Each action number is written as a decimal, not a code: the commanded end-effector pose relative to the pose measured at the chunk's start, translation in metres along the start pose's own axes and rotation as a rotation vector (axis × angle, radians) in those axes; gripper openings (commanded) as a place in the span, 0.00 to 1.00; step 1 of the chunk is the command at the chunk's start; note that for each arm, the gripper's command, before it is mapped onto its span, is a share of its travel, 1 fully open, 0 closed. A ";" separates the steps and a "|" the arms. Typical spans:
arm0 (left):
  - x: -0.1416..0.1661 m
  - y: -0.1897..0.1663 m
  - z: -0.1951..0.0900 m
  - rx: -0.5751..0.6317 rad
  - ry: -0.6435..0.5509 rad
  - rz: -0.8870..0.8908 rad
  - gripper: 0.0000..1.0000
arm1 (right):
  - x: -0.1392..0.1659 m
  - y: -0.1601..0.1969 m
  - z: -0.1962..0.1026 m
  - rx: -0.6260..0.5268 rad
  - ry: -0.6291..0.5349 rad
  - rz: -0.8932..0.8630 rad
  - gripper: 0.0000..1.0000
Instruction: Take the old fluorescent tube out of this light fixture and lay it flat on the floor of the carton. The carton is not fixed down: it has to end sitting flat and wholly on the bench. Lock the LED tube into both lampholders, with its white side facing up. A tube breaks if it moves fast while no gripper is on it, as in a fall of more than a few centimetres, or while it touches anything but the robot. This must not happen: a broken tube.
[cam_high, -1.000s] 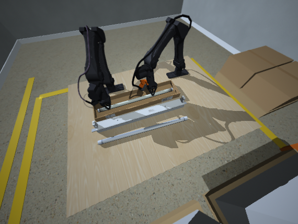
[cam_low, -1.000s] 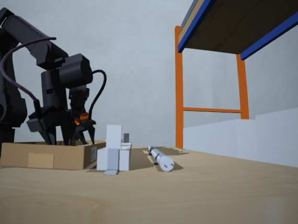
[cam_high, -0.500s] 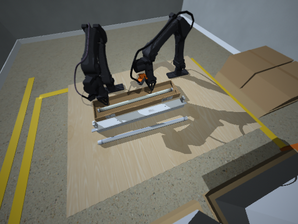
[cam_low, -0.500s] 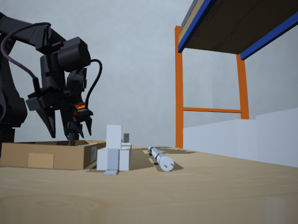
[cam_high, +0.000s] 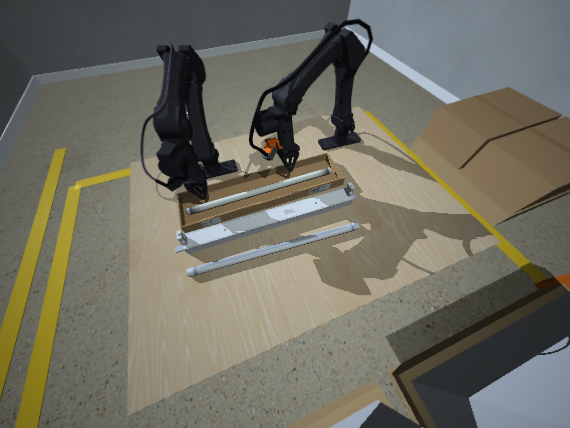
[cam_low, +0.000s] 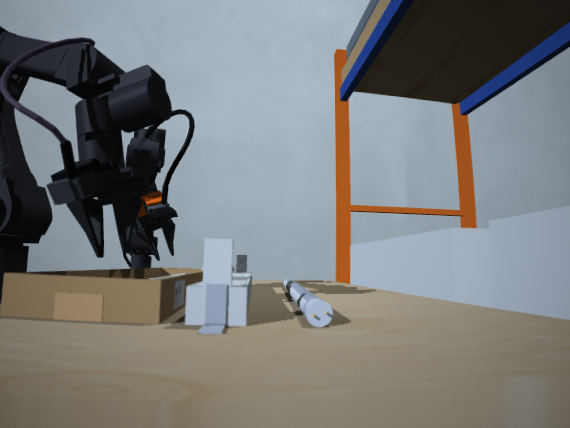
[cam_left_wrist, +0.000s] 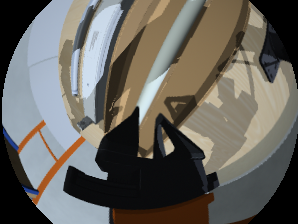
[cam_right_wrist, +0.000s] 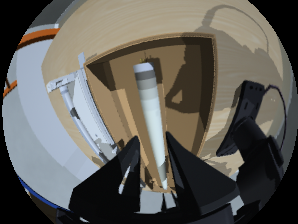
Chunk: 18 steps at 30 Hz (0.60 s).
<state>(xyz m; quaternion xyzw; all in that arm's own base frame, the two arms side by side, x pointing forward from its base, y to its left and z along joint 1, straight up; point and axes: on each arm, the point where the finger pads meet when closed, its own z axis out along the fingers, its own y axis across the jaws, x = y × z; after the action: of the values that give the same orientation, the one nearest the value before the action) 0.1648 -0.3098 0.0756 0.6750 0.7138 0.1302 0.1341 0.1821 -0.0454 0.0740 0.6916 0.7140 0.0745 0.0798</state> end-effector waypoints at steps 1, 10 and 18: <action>0.000 0.006 -0.007 -0.020 -0.028 -0.026 0.32 | 0.005 -0.011 0.002 0.023 0.002 -0.010 0.32; -0.010 0.012 -0.012 -0.026 -0.048 -0.037 0.49 | -0.001 0.001 -0.007 -0.010 -0.012 -0.004 0.32; -0.010 0.012 -0.012 -0.026 -0.048 -0.037 0.49 | -0.001 0.001 -0.007 -0.010 -0.012 -0.004 0.32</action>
<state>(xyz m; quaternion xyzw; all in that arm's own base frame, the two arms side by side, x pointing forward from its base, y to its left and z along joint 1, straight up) 0.1645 -0.3087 0.0747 0.6751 0.7138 0.1309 0.1329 0.1806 -0.0447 0.0724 0.6916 0.7147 0.0723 0.0756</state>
